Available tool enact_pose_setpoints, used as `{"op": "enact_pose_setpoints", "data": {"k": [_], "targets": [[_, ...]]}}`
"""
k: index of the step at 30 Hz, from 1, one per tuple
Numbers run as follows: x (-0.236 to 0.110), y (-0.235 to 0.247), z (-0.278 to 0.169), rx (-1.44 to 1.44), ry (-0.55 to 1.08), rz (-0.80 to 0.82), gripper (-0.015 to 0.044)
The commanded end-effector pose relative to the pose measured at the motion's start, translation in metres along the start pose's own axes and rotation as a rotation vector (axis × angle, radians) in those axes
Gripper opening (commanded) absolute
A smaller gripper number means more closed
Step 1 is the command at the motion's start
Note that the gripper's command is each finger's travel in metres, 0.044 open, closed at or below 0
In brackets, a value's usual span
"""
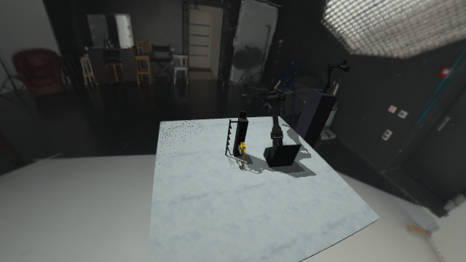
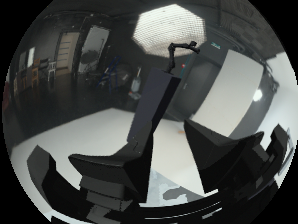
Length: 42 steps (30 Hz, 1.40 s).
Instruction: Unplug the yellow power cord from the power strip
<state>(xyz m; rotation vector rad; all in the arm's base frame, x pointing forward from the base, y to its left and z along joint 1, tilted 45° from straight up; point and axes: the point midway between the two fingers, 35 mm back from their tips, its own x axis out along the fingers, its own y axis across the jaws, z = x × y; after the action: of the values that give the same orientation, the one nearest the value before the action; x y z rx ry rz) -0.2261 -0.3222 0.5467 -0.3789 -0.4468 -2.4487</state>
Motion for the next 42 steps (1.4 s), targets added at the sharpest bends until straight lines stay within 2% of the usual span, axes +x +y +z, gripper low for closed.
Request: {"op": "enact_pose_setpoints", "data": {"k": [1, 10, 19, 30, 42], "targets": [[-0.009, 0.031, -0.018, -0.006, 0.059, 0.071, 0.0160], [-0.048, 0.108, -0.054, -0.019, 0.187, 0.262, 0.0160], [-0.106, 0.180, -0.083, -0.049, 0.301, 0.464, 0.0160], [-0.200, 0.252, -0.107, -0.107, 0.414, 0.722, 0.0160], [-0.322, 0.302, -0.118, -0.193, 0.497, 1.007, 0.0160]]}}
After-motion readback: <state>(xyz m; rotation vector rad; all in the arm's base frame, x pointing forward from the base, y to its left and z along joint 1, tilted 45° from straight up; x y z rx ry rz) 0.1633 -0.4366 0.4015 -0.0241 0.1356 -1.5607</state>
